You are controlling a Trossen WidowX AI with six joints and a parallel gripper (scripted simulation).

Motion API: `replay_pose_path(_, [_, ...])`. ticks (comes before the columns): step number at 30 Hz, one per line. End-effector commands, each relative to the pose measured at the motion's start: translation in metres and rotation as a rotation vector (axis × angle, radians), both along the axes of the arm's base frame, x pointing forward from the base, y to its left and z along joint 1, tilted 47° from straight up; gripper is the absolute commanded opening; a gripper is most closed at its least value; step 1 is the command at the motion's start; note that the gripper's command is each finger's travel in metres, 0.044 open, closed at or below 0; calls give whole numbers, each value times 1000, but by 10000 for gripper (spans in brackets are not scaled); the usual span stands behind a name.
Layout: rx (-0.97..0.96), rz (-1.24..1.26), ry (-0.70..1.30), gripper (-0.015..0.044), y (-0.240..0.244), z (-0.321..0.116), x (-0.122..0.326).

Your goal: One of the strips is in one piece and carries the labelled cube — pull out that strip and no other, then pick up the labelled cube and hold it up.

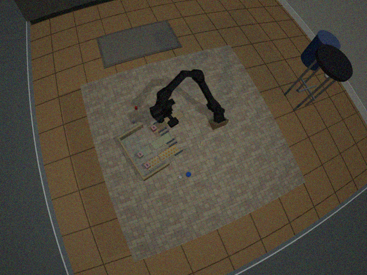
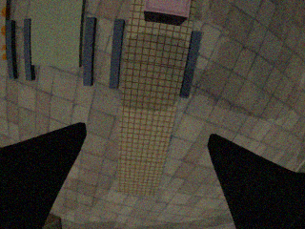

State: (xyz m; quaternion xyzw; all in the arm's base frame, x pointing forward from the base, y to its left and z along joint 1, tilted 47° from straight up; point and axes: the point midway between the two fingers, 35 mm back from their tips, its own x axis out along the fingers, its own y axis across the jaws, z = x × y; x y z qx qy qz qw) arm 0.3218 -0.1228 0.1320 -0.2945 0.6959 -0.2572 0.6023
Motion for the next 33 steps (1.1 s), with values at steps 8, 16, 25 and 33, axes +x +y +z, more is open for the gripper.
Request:
replay_pose_path(8, [3,-4,-8,440,2,0,38])
replay_pose_path(16, [3,-4,-9,440,4,0,63])
replay_pose_path(25, [3,-4,-11,440,6,0,92])
replay_pose_path(33, [3,-4,-11,309,3,-4,96])
